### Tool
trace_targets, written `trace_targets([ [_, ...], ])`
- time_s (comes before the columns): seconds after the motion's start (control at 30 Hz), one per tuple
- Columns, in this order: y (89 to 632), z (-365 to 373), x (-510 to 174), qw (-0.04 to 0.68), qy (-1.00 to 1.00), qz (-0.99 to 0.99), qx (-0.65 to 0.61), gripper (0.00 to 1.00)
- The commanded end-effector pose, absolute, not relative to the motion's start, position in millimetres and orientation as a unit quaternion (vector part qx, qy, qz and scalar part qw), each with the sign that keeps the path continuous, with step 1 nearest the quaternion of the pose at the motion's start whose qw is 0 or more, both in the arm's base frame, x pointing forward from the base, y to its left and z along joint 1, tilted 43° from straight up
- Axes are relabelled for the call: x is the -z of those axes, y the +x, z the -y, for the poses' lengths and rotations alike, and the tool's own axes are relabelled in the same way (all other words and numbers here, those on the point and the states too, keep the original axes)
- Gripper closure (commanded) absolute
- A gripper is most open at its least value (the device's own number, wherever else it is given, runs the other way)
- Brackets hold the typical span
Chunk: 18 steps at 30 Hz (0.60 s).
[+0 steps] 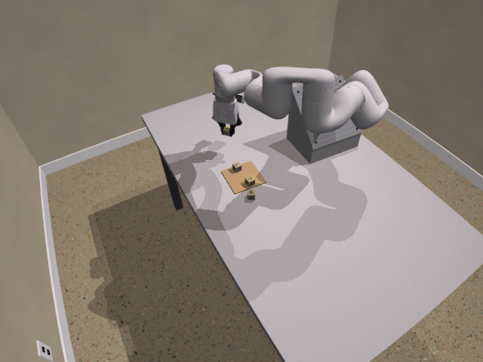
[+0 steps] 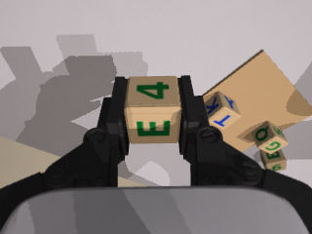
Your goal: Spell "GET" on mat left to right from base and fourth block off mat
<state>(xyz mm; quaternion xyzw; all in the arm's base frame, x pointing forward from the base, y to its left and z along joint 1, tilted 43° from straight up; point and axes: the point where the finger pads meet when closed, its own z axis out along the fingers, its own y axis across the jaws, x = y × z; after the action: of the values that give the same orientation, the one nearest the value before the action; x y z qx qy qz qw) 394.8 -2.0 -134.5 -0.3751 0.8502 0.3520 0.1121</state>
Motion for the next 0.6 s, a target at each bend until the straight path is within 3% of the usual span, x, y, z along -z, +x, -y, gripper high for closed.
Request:
trace_targets([
  [0.0,396,5,133,0.113,-0.375,-0.851,-0.350,0.73],
  [0.57,408,-61,64,0.198,-0.585,-0.727,-0.300,0.73],
])
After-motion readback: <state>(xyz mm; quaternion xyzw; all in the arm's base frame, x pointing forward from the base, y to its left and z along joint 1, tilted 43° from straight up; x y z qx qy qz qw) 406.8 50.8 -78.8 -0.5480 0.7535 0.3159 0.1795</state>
